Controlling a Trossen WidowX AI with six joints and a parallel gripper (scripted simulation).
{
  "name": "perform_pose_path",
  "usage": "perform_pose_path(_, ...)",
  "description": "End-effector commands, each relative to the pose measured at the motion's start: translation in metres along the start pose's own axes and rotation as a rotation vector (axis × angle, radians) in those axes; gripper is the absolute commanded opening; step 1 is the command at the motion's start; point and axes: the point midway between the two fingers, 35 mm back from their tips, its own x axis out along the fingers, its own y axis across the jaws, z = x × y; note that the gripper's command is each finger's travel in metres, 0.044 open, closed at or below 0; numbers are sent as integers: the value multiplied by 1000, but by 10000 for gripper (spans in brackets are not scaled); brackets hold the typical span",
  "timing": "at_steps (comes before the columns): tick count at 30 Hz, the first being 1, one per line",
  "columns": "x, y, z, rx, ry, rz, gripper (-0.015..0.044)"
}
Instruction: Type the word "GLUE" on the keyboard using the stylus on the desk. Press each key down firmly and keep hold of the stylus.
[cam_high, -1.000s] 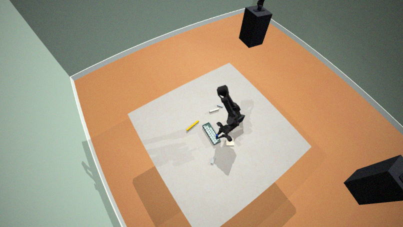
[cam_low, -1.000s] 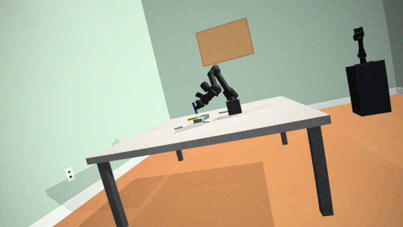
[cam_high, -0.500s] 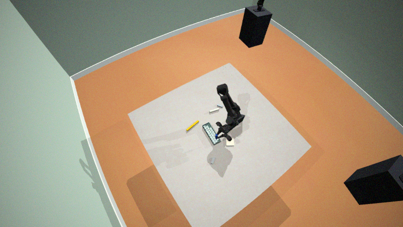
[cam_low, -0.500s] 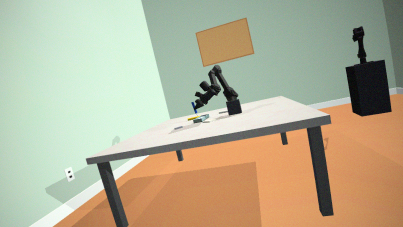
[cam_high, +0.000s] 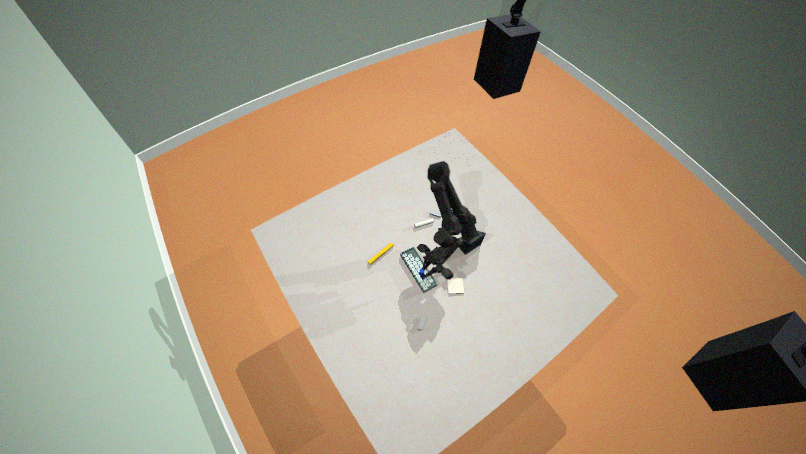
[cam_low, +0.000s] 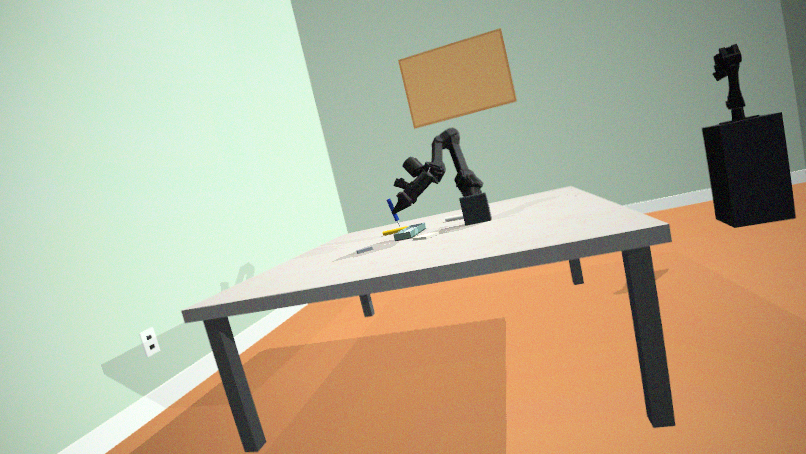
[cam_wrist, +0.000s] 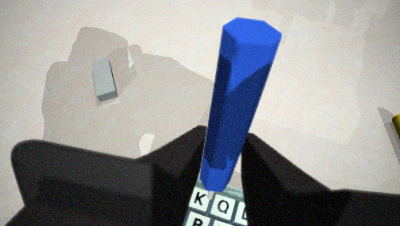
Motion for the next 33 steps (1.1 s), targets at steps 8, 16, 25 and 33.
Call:
perform_pose_path(8,3,-22,5,-39,1,82,0)
perform_pose_path(16,2,-39,7,-67,-12,140,0)
perform_pose_path(25,-3,-59,7,-98,-41,198,0)
perform_pose_path(33,-10,-76,5,-126,-78,241,0)
